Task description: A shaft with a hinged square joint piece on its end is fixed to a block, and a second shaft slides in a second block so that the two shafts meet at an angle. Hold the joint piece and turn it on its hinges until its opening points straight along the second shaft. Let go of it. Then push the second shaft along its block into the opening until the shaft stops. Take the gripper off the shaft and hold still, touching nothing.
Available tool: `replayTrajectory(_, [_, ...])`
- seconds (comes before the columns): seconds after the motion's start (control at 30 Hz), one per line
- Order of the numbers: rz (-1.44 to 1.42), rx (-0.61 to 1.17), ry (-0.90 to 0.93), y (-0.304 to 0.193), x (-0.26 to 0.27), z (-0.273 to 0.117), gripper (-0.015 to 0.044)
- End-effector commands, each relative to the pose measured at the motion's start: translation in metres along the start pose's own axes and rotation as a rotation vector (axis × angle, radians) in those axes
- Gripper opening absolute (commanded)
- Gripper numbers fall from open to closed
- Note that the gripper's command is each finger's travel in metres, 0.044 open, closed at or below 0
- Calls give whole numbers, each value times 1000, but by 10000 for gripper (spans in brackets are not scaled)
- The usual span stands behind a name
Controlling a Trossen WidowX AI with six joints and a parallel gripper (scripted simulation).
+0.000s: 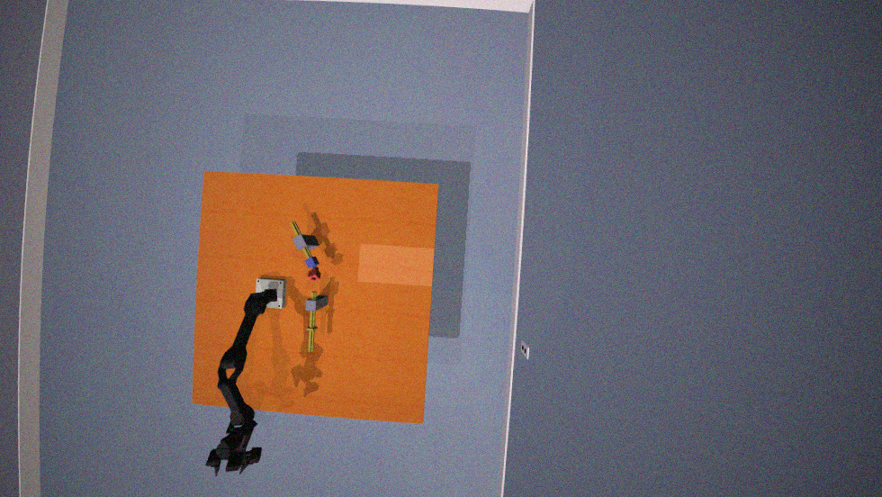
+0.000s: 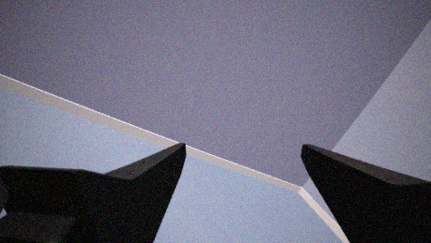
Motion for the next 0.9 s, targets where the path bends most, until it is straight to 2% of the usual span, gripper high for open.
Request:
replayTrajectory(0.0, [0, 0, 0, 0, 0, 0, 426])
replayTrajectory(0.13, [14, 7, 50, 11, 17, -11, 440])
replayTrajectory(0.37, [61, 46, 274, 56, 85, -74, 440])
replayTrajectory(0.57, [76, 96, 474, 92, 137, -145, 440])
replayTrajectory(0.87, [51, 190, 767, 133, 186, -277, 440])
Point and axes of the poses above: the point midway between the two fingers, 35 mm back from their tips, its own z axis out along the fingers, its own x axis across the jaws, y = z × x, the point moved 7 cm from there along -z, back along the fingers, and after that the axes turned 1 degree about z, right-handed, at the moved point
